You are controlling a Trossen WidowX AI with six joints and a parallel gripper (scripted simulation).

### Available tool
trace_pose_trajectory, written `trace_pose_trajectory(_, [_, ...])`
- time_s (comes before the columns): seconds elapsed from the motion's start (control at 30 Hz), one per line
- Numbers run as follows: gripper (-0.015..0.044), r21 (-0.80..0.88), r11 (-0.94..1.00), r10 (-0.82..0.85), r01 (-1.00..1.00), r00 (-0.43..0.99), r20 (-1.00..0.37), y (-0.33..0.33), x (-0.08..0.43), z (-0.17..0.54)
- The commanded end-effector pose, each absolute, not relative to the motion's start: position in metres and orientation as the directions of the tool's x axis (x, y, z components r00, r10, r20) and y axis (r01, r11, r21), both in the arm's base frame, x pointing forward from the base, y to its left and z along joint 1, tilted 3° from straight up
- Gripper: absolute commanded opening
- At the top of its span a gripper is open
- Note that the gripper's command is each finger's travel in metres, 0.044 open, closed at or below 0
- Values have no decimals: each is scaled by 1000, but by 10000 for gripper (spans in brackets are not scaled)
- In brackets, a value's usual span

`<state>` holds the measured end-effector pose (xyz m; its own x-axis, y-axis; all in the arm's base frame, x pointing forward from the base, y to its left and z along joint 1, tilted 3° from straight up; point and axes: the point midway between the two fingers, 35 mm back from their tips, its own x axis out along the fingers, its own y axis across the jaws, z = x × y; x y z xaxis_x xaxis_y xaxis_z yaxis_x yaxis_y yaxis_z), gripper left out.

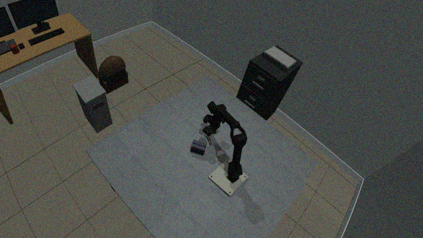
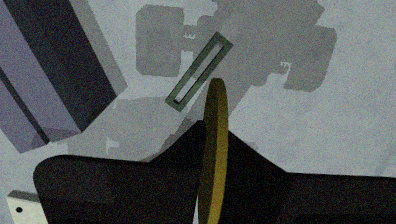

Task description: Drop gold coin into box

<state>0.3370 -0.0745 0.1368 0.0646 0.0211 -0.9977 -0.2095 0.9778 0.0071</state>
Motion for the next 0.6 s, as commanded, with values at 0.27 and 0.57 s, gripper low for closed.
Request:
trace_pose_trajectory(0.27, [0, -19, 815, 21, -580, 63, -998, -78, 334, 137])
trace_pose_trajectory(0.57, [0, -20, 802, 21, -598, 63, -998, -76, 334, 137])
